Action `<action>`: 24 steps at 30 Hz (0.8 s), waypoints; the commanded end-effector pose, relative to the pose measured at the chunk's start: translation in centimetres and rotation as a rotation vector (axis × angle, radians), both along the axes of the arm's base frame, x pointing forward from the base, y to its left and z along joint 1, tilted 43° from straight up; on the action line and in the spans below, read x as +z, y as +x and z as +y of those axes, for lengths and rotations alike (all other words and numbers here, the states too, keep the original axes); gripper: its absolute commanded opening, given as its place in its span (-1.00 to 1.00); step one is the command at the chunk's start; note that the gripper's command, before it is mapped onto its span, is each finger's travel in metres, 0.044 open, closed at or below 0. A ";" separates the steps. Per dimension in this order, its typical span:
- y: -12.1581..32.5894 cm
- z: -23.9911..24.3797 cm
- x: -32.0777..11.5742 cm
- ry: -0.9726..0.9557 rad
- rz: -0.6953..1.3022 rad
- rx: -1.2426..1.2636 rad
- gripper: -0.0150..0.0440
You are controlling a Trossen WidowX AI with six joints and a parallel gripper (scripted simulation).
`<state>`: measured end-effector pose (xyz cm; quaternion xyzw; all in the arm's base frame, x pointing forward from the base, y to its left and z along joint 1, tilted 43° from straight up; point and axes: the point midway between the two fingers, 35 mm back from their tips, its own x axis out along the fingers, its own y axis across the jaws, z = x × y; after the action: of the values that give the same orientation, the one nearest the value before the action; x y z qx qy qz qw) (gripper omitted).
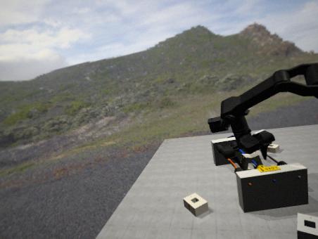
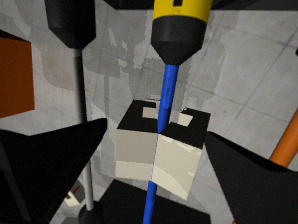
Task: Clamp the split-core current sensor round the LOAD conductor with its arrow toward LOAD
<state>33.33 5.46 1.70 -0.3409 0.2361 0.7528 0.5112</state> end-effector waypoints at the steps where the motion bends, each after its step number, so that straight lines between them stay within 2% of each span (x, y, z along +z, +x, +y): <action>1: -0.2 0.3 -0.6 -0.006 0.006 0.009 1.00; 24: -1.5 0.7 -1.8 -0.042 0.101 0.097 1.00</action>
<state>32.55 6.06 0.29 -0.3293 0.2542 0.7796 0.4680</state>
